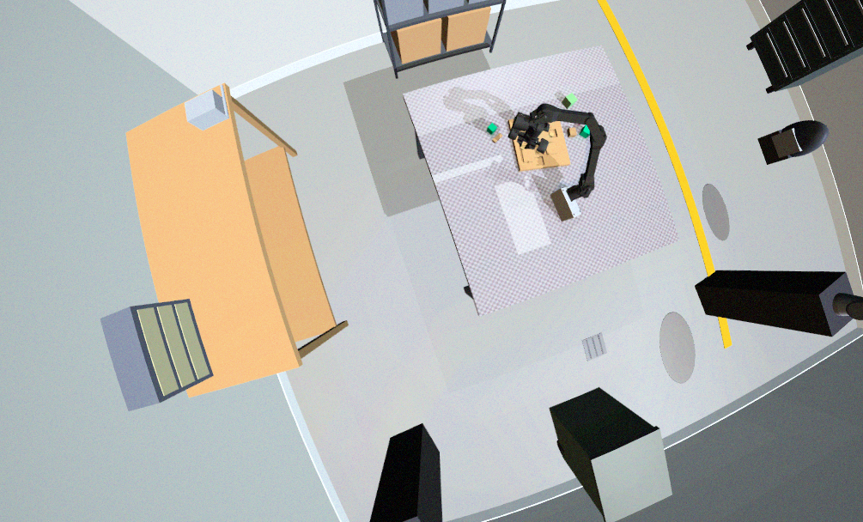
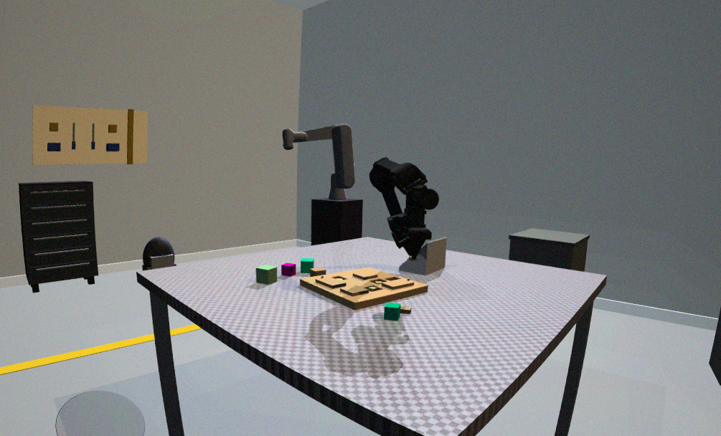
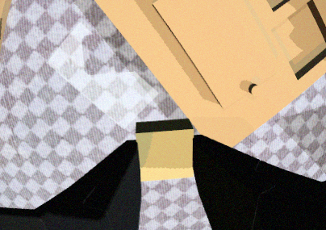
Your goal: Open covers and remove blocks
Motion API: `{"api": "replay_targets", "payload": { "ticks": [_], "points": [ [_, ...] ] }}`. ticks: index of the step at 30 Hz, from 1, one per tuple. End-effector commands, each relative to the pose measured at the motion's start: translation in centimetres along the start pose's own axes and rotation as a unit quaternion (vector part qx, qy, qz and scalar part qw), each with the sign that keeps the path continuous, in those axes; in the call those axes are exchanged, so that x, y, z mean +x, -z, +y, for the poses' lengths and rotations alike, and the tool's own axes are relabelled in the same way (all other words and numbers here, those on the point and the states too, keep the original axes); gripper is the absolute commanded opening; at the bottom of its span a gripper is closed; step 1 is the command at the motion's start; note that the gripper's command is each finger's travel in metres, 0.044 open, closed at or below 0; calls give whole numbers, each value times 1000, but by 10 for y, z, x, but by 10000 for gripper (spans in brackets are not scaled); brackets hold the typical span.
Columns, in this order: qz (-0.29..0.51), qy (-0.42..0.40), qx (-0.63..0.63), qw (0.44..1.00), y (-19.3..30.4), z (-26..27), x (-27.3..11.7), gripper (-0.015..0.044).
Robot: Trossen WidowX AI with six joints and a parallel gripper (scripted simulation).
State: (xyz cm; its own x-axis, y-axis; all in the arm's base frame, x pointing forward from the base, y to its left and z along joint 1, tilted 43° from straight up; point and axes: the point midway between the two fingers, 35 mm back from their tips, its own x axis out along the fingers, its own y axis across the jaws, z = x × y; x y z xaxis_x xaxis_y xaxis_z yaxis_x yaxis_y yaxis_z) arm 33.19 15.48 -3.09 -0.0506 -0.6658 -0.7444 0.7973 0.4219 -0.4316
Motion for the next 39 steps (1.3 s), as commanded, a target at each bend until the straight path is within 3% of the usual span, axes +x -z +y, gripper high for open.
{"api": "replay_targets", "payload": {
  "ticks": [1, 15, 39],
  "points": [
    [3, -5, 5, 1000, 7, 16, -2, 80],
    [3, -6, 5, 1000, 33, 57, 9, 80],
    [3, -7, 6, 1000, 34, 64, 42, 80]
  ]
}}
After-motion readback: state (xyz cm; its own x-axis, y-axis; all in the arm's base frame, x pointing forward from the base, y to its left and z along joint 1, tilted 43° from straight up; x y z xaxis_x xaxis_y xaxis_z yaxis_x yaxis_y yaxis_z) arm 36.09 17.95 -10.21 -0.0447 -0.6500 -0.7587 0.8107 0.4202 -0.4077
